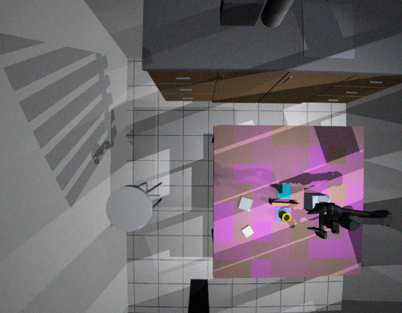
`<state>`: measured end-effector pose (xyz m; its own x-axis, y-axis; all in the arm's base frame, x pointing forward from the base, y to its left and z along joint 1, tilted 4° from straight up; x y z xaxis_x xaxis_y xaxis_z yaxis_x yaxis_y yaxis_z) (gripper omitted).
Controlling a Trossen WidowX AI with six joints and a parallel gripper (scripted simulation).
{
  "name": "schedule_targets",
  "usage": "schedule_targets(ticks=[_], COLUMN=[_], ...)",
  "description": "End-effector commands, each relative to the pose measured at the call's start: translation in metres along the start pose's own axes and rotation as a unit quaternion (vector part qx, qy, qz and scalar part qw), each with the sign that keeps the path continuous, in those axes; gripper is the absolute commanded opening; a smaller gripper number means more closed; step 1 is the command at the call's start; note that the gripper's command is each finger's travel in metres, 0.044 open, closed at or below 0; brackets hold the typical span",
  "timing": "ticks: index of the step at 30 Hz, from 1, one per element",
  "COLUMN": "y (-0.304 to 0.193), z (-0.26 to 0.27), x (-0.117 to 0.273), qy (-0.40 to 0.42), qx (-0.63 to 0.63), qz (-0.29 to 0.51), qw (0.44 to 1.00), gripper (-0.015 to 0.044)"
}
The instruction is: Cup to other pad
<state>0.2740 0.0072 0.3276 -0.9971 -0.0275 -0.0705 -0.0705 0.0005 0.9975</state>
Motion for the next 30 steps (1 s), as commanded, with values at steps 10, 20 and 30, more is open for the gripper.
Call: schedule_targets(ticks=[10,20,30], y=[-0.146,-0.262,-0.265], z=[0.050,0.087,0.089], x=[-0.027,0.039,0.042], qy=[-0.046,-0.325,-0.334], qx=[-0.243,-0.287,-0.285], qz=[0.379,0.639,0.642], qw=[0.892,0.635,0.628], gripper=[0.0167,0.0167,0.0167])
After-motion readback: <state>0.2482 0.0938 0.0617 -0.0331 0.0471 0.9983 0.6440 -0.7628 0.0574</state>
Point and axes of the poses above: the point midway between the two fingers, 35 mm back from their tips, its own x axis back along the fingers, its own z axis across the jaws, y = z × x, the point moved 4 cm from there along x, back along the fingers, and after that the axes turned 1 degree about -x, right-handed, at the moved point
